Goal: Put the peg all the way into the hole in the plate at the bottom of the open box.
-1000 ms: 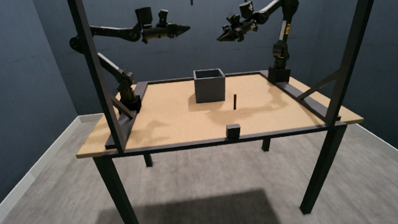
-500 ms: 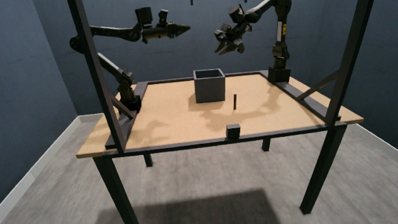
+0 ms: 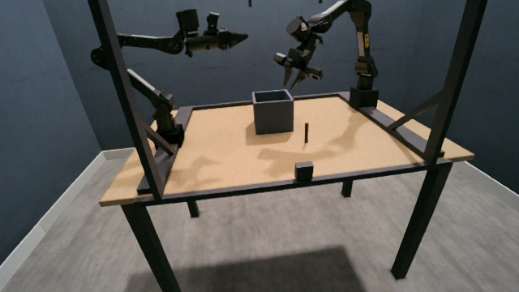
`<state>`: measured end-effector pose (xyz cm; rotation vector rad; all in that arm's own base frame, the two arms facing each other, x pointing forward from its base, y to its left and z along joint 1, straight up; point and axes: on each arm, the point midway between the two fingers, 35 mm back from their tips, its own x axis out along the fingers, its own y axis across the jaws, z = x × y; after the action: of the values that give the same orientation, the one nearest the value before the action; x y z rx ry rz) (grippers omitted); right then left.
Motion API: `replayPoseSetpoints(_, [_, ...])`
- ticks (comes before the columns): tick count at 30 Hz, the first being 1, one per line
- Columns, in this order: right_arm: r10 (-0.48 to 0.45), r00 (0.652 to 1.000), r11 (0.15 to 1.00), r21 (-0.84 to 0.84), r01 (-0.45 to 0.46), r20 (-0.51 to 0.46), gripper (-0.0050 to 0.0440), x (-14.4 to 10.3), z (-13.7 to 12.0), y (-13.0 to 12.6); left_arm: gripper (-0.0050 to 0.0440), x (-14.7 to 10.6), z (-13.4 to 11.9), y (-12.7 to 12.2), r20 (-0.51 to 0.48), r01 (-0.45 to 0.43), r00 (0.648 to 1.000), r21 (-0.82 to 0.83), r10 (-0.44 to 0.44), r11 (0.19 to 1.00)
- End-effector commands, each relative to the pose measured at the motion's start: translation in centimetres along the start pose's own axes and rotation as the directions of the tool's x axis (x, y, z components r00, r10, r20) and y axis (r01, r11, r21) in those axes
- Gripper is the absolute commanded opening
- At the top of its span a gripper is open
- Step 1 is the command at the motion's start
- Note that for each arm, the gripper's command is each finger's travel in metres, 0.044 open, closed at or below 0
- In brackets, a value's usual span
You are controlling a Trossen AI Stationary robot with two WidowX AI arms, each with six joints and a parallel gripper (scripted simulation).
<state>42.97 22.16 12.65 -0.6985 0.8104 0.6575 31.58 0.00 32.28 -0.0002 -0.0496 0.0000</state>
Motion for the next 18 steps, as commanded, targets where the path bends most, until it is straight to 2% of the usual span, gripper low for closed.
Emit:
replayPoseSetpoints(1, [0.075,0.996,0.992,-0.1,-0.08,-0.055,0.0125,1.0,1.2,0.8,0.044,-0.2,0.5,0.1,0.014,-0.001,1.0,-0.003,0.001,1.0])
replayPoseSetpoints(13, [0.272,0.939,0.894,-0.305,-0.328,-0.211,0.0125,4.2,0.8,5.2,0.044,-0.2,0.5,0.1,0.014,-0.001,1.0,-0.003,0.001,1.0])
replayPoseSetpoints(15, [0.272,0.939,0.894,-0.305,-0.328,-0.211,0.0125,4.2,0.8,5.2,0.044,-0.2,0.5,0.1,0.014,-0.001,1.0,-0.003,0.001,1.0])
replayPoseSetpoints(18, [0.327,0.907,0.841,-0.356,-0.407,-0.264,0.0125,5.0,0.5,6.5,0.044,-0.2,0.5,0.1,0.014,-0.001,1.0,-0.003,0.001,1.0])
